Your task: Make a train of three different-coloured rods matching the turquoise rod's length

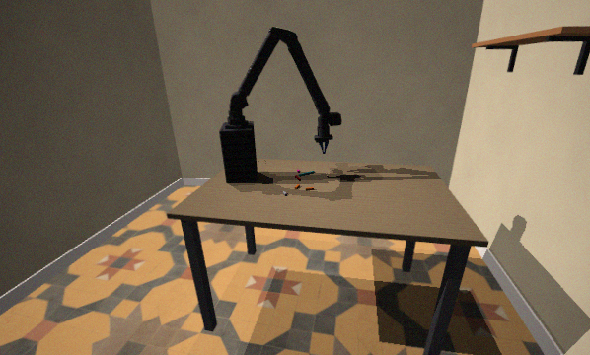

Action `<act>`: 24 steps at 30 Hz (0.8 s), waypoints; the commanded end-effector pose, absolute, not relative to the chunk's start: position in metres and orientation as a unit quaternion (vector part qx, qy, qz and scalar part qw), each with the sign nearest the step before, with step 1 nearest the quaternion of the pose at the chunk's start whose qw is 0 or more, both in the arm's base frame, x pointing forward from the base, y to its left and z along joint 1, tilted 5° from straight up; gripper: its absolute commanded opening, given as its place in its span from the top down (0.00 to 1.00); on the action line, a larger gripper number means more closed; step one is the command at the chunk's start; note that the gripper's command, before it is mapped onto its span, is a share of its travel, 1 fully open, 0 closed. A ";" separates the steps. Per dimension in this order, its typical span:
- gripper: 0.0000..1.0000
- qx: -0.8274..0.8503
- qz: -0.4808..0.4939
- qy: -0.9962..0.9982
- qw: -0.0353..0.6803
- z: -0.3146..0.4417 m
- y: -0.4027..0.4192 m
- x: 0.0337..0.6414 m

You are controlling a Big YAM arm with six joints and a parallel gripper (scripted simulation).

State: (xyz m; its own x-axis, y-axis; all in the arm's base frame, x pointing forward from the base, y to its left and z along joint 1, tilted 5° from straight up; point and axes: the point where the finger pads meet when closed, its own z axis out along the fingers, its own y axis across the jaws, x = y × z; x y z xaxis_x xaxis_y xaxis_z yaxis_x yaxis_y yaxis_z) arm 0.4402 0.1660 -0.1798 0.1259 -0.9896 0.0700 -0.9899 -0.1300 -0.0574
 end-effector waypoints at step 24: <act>0.96 0.730 0.043 -0.682 0.003 -0.205 0.183 0.445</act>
